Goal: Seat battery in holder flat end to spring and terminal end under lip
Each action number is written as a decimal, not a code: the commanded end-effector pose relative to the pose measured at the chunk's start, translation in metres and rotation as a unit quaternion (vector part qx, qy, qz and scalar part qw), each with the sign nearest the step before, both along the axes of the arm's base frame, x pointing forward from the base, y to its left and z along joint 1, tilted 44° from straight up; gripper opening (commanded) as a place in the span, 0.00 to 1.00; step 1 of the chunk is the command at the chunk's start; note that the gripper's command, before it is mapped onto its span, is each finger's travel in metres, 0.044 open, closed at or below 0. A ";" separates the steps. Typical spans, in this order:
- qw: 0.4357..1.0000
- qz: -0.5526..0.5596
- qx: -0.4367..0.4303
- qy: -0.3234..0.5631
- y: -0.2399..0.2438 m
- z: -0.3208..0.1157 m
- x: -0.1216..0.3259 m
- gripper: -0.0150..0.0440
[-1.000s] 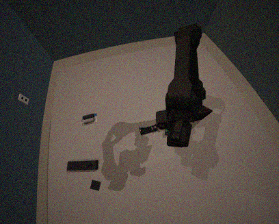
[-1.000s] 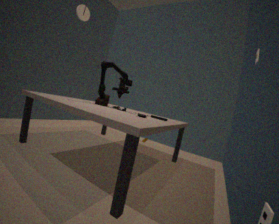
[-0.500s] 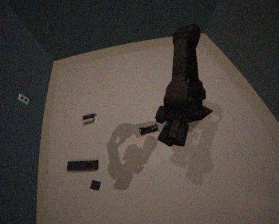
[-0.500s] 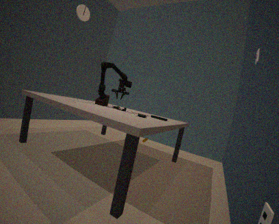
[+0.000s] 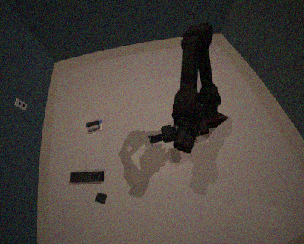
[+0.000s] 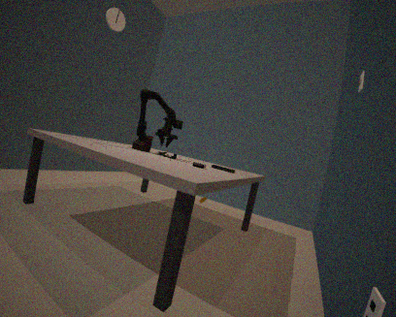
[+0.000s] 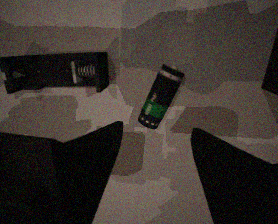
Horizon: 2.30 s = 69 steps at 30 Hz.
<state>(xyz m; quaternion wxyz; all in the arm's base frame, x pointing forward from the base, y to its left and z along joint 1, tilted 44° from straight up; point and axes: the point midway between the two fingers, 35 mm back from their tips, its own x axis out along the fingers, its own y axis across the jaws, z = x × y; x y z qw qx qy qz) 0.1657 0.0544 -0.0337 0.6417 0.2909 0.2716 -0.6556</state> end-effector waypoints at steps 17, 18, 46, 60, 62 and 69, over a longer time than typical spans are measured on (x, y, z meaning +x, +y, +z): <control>0.986 -0.119 -0.007 -0.114 -0.019 -0.010 -0.004 0.66; 0.986 -0.119 -0.007 -0.114 -0.021 -0.011 -0.003 0.66; 0.986 -0.119 -0.008 -0.114 -0.051 -0.041 -0.004 0.66; 0.986 -0.119 -0.008 -0.114 -0.051 -0.041 -0.004 0.38; 0.986 -0.119 -0.008 -0.114 -0.050 -0.041 -0.004 0.38; 0.986 -0.119 -0.007 -0.114 -0.017 -0.007 -0.004 0.38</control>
